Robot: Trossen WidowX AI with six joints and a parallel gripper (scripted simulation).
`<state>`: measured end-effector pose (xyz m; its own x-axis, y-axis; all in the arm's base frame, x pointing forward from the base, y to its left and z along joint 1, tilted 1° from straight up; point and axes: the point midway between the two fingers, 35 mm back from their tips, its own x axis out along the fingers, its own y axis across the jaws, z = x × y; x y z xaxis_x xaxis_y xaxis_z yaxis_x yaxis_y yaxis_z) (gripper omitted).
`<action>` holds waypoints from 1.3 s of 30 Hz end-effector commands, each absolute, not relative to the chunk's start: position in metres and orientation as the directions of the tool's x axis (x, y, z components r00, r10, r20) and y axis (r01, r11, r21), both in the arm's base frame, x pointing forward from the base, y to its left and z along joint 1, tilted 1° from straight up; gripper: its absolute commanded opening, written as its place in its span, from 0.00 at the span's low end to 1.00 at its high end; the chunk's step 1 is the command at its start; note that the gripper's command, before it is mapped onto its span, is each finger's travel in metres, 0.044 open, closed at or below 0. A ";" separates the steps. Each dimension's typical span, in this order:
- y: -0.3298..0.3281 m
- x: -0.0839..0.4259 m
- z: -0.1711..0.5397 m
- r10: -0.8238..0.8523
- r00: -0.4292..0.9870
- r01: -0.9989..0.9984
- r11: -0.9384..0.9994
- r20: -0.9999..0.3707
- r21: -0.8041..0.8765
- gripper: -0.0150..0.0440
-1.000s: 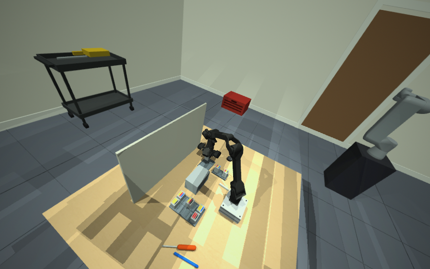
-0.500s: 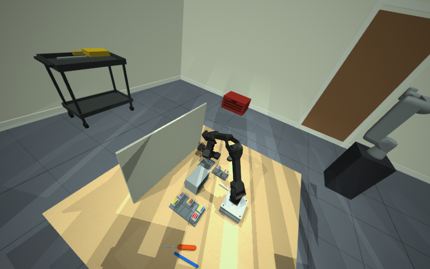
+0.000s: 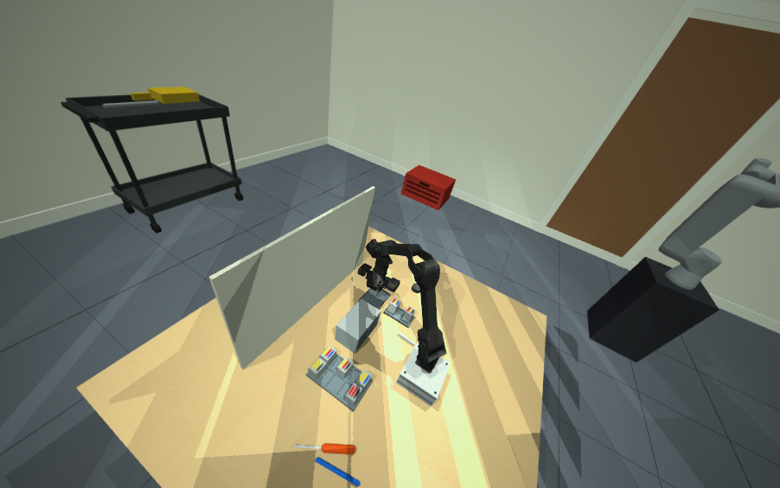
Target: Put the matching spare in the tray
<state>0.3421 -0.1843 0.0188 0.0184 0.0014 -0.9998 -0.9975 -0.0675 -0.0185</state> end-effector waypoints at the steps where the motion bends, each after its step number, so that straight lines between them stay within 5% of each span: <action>1: -0.184 0.342 0.014 -0.001 0.018 -0.997 -0.069 -1.000 -0.018 0.25; 32: -0.182 0.337 -0.013 -0.001 0.018 -0.997 -0.069 -1.000 -0.018 0.25; 39: -0.182 0.338 -0.010 0.002 0.018 -0.998 -0.068 -1.000 -0.018 0.57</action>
<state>0.3374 -0.1815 -0.0108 0.0173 0.0020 -0.9998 -0.9975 -0.0682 -0.0173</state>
